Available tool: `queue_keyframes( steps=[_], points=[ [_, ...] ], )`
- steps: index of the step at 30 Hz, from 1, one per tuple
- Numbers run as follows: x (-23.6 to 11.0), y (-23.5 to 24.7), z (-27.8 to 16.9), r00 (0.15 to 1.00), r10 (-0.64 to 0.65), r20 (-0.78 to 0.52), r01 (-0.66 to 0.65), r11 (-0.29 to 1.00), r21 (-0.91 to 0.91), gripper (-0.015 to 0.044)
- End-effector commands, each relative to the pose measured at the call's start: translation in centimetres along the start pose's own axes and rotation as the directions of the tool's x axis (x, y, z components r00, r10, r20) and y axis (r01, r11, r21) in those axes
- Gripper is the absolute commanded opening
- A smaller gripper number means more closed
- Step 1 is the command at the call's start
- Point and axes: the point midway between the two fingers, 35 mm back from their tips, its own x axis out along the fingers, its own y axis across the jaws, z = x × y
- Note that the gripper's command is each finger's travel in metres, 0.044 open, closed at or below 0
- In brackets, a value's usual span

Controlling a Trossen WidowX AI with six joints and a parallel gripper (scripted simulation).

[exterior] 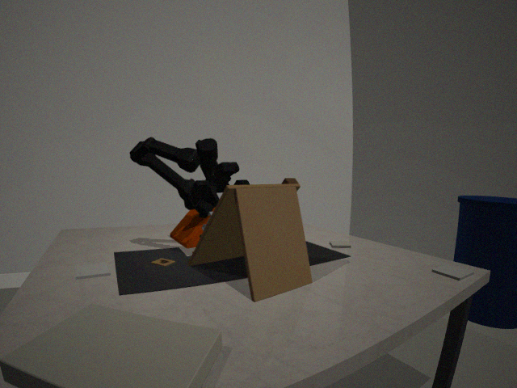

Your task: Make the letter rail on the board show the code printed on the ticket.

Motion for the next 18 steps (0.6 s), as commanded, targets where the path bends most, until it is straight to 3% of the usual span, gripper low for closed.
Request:
queue_keyframes(
  steps=[1,18],
  points=[
    [-0.23,-0.23,0.09,1.0,-0.005,0.004,0.005,1.0,0.01,0.0295],
    [-0.58,-0.52,0.19,1.0,-0.005,0.004,0.005,1.0,0.01,0.0295]
  ],
)
